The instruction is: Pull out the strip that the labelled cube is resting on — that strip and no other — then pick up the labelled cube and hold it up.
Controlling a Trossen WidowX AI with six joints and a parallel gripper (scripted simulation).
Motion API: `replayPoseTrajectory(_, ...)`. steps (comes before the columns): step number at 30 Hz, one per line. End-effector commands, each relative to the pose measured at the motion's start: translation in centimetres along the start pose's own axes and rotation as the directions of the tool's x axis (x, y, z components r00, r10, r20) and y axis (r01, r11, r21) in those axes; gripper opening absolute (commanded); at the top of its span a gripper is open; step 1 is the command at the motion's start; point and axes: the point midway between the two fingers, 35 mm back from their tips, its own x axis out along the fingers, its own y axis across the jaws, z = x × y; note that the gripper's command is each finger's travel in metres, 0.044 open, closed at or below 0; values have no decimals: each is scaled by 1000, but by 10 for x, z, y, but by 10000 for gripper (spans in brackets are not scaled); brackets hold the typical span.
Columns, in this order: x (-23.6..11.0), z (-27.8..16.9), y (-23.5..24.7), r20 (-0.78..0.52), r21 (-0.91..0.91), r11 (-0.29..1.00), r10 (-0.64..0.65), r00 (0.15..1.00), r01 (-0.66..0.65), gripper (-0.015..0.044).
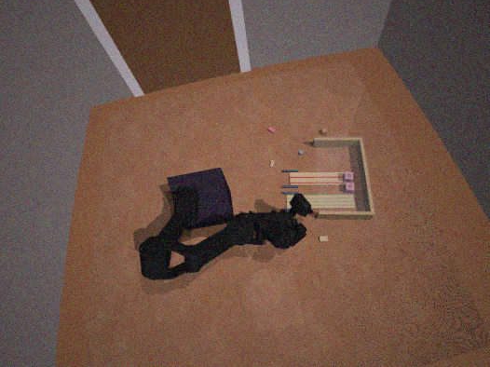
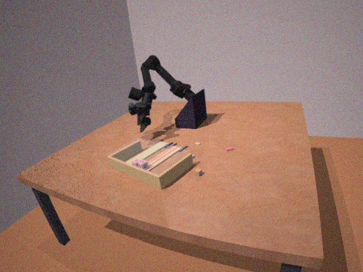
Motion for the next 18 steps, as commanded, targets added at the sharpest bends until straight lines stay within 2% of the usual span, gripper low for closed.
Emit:
replayPoseTrajectory(1, -5, -33, 35, -17, -249, 968, 1, 1000, -5, 400)
replayPoseTrajectory(6, -22, -78, 78, -8, -570, 821, 14, 1000, -16, 400)
replayPoseTrajectory(11, -51, -120, 112, 30, -821, 570, 45, 999, -1, 400)
replayPoseTrajectory(15, -76, -146, 129, 71, -930, 365, 82, 994, 36, 400)
replayPoseTrajectory(18, -77, -148, 130, 73, -934, 355, 84, 994, 39, 400)
